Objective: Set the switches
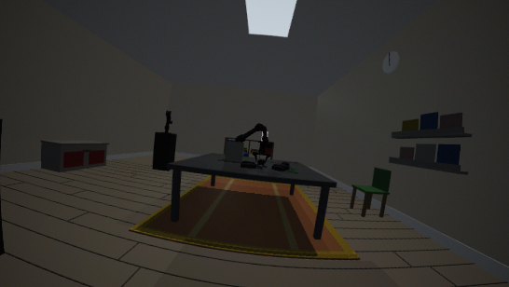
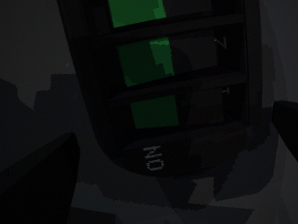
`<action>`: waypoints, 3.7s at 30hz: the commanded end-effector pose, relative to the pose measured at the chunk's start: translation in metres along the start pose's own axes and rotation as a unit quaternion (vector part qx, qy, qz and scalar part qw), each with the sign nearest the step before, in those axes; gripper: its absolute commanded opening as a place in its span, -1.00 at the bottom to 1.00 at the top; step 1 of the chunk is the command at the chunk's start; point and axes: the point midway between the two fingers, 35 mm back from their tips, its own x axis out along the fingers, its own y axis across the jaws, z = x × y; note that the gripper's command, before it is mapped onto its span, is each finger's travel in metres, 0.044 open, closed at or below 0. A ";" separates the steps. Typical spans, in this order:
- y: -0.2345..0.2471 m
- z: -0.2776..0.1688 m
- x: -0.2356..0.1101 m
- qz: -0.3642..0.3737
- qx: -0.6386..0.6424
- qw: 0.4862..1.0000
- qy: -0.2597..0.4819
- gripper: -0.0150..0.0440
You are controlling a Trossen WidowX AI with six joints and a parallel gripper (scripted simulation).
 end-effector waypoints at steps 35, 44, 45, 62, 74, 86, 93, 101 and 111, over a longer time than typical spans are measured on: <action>-0.001 0.059 -0.091 -0.001 -0.003 1.000 0.001 1.00; -0.001 0.059 -0.091 -0.001 -0.003 1.000 0.001 0.56; -0.001 0.059 -0.091 -0.001 -0.003 1.000 0.001 0.47; -0.001 0.059 -0.091 -0.001 -0.003 1.000 0.001 -0.49; -0.001 0.059 -0.090 0.000 0.000 1.000 -0.001 0.31; 0.002 0.059 -0.086 0.000 -0.001 1.000 -0.001 0.82; 0.031 0.059 -0.046 0.001 -0.011 1.000 -0.004 0.20; 0.048 0.060 -0.029 0.002 -0.017 1.000 -0.006 -0.49; 0.048 0.060 -0.028 0.002 -0.016 1.000 -0.006 -0.49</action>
